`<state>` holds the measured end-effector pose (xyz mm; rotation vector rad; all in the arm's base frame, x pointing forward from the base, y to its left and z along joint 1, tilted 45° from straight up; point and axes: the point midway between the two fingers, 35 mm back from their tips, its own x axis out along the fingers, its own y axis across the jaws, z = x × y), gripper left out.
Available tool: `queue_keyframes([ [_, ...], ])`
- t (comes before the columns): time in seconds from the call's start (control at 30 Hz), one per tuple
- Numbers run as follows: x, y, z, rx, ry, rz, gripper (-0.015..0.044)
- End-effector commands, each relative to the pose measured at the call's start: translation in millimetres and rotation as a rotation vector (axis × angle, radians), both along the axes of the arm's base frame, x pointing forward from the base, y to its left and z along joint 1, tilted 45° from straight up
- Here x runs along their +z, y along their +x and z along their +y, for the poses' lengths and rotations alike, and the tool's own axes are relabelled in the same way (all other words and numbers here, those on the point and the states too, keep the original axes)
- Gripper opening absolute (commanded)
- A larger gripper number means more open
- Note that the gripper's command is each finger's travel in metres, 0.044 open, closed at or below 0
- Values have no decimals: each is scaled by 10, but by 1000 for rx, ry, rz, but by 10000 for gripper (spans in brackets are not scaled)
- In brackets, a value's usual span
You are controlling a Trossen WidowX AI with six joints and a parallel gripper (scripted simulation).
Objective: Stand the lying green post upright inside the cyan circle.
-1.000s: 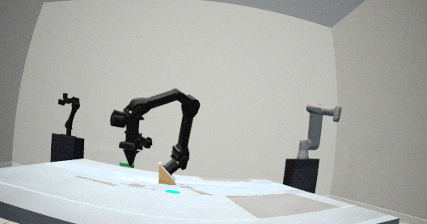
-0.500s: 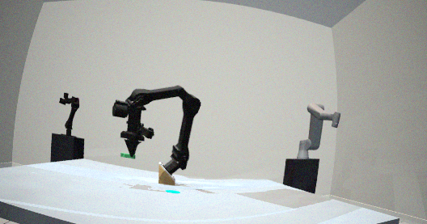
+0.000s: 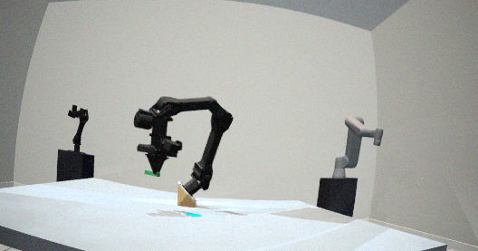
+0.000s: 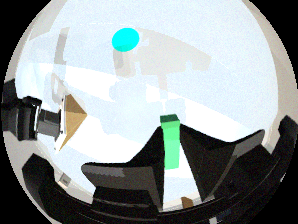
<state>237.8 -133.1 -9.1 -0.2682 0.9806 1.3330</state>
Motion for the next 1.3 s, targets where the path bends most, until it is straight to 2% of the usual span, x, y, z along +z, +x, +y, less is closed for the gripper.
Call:
queue_keyframes([
  [0.0,81,27,61,-70,-6,64,23],
  [1.27,912,180,806,-869,-82,834,23],
])
